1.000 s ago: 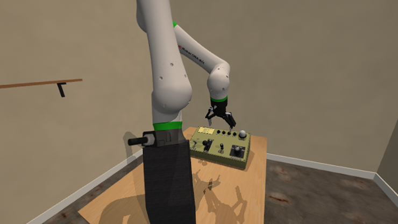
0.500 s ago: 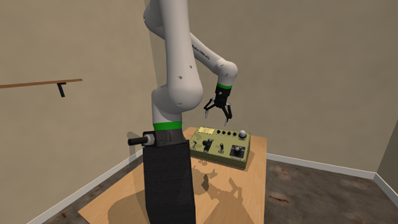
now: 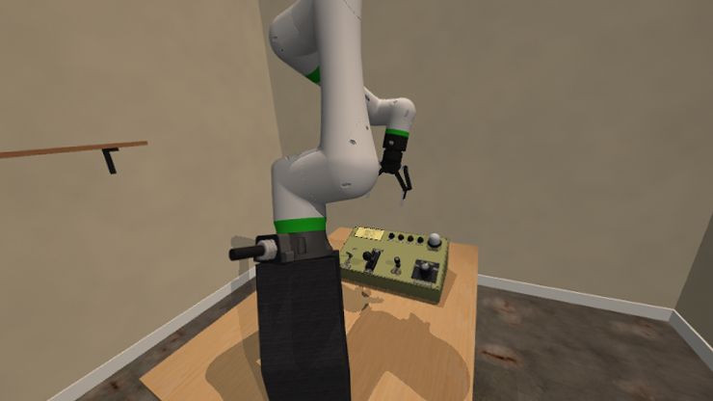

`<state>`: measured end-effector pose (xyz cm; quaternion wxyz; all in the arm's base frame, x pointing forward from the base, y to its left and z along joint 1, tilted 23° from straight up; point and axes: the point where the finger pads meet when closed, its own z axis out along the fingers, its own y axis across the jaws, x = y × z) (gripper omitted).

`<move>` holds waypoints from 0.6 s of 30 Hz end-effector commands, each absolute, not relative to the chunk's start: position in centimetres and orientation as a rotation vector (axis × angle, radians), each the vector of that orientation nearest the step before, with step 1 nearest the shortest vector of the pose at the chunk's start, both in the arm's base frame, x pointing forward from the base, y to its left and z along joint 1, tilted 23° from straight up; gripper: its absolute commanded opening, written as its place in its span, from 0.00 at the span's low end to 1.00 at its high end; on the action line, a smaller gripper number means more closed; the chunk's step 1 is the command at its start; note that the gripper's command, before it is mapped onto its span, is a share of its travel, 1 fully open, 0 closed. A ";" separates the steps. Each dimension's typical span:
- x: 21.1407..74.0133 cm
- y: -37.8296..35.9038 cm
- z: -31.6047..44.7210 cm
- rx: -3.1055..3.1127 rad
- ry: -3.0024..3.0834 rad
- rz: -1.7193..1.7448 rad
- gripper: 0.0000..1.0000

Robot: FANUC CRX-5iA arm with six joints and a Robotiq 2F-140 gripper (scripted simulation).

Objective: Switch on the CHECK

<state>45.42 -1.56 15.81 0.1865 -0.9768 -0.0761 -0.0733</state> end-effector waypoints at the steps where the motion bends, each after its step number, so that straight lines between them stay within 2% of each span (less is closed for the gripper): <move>1: 47.0 -1.2 19.4 -2.895 -0.173 -0.050 1.00; 10: 49.3 -0.4 25.3 -3.087 -0.051 0.006 1.00; 14: 54.9 2.1 29.5 -3.157 -0.037 -0.059 1.00; 16: 54.9 2.1 29.5 -3.157 -0.037 -0.059 1.00; 17: 57.1 3.2 30.4 -3.163 -0.053 -0.087 1.00; 18: 57.1 3.2 30.4 -3.163 -0.053 -0.087 1.00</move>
